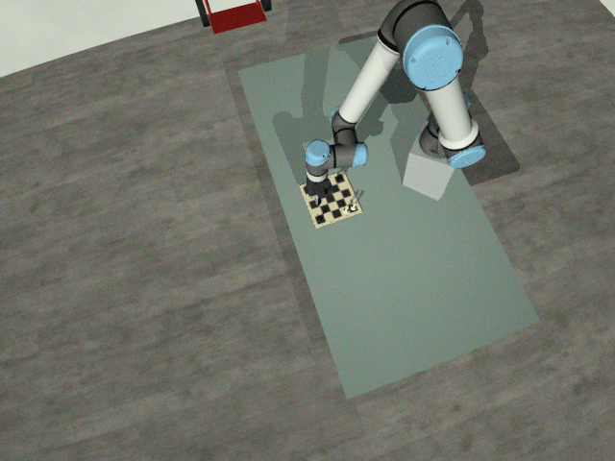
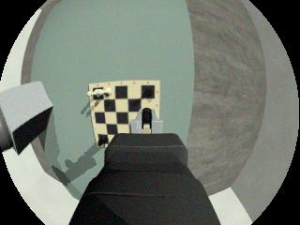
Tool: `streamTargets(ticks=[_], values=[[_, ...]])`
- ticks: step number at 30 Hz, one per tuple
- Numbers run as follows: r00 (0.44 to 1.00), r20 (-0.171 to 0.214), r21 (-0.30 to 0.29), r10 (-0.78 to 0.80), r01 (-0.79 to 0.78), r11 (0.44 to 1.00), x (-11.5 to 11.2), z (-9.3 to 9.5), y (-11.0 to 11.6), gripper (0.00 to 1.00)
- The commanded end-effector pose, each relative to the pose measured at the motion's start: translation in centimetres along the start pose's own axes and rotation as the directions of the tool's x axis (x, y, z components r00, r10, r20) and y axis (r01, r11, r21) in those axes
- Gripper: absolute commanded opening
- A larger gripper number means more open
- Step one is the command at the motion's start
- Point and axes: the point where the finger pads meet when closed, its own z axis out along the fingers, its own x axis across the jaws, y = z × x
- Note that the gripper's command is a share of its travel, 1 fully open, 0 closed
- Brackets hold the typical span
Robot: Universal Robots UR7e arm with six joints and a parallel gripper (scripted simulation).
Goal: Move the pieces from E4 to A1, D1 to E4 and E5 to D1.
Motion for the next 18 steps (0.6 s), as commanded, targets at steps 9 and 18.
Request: streamTargets(ticks=[9, 18], values=[[1.0, -0.001, 0.0, 0.0, 0.0, 1.0, 0.1, 1.3, 0.0, 0.0], [1.0, -0.001, 0.0, 0.0, 0.0, 1.0, 0.2, 5.3, 0.1, 0.0]])
